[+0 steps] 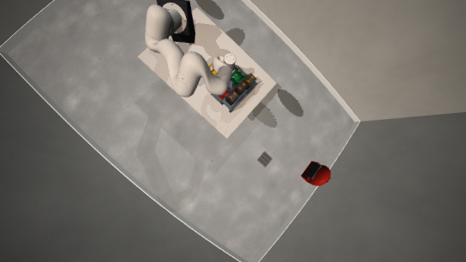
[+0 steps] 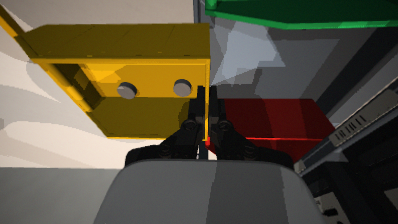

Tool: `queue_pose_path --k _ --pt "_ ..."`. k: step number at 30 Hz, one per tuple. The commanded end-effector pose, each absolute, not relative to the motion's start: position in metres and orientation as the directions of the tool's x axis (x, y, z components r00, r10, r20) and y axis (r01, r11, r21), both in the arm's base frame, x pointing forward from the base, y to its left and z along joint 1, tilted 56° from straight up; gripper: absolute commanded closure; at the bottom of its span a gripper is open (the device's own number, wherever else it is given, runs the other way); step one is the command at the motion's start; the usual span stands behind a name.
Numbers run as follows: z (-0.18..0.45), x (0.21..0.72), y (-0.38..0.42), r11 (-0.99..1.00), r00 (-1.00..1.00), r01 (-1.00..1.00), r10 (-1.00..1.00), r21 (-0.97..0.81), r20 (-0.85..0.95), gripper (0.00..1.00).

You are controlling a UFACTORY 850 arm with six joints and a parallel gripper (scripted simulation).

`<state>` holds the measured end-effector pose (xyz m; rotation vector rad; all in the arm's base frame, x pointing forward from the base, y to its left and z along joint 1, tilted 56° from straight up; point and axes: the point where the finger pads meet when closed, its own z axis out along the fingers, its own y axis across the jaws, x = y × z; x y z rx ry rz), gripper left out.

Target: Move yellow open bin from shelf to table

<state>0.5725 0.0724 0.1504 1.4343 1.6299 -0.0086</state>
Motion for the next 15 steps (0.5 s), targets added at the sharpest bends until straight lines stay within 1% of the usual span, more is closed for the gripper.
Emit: queue_pose_path --k 1,15 --pt "0.1507 0.5726 0.0728 0.317 0.118 0.779 0.773 0.541 -0.623 1.0" --pt "0.1514 0.5718 0.0735 0.317 0.118 0.779 0.773 0.541 -0.623 1.0"
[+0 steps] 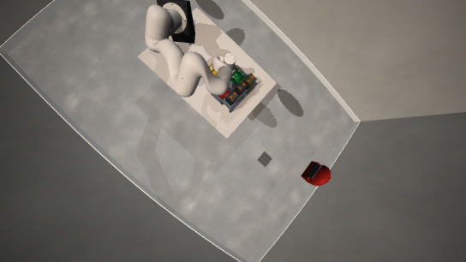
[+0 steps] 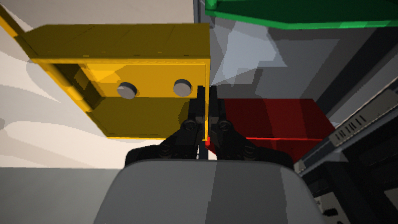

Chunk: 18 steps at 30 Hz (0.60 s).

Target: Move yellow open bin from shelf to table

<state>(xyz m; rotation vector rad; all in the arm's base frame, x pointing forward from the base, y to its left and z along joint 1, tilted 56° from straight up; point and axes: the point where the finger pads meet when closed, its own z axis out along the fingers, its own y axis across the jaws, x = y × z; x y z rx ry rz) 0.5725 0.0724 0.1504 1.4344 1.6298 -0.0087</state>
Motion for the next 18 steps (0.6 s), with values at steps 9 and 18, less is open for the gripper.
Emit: queue_pose_path --k 9,18 --pt "0.1541 0.5689 0.0761 0.317 0.118 0.779 0.773 0.541 -0.623 1.0" --pt "0.1539 0.5691 0.0759 0.317 0.118 0.779 0.773 0.541 -0.623 1.0"
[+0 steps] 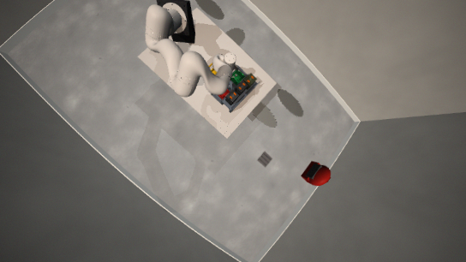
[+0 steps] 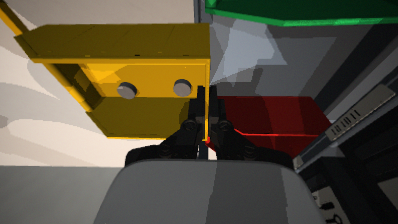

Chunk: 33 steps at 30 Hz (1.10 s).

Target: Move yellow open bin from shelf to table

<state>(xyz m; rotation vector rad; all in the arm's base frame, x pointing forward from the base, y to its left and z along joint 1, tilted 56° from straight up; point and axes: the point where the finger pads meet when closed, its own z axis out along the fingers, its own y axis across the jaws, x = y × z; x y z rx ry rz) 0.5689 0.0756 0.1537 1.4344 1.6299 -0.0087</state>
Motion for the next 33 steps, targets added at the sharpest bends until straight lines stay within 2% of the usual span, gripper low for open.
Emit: queue_pose_path --k 1,33 --pt "0.154 0.569 0.076 0.317 0.118 0.779 0.773 0.541 -0.623 1.0" --pt "0.147 0.559 0.071 0.317 0.118 0.779 0.773 0.541 -0.623 1.0"
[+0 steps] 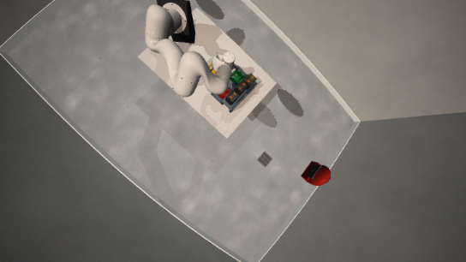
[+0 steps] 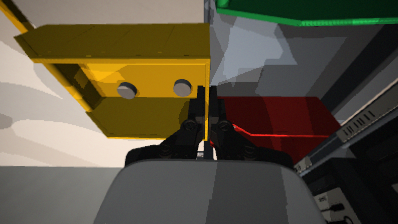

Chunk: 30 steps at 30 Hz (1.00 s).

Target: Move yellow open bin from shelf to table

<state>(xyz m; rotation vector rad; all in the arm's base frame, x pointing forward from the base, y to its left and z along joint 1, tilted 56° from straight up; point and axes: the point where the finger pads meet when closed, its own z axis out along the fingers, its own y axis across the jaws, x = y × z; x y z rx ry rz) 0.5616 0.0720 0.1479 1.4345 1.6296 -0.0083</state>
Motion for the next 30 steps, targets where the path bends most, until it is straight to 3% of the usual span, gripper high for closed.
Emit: queue_pose_path --k 1,30 --pt "0.1449 0.5571 0.0705 0.317 0.118 0.779 0.773 0.541 -0.623 1.0" --pt "0.1356 0.5551 0.0633 0.317 0.118 0.779 0.773 0.541 -0.623 1.0"
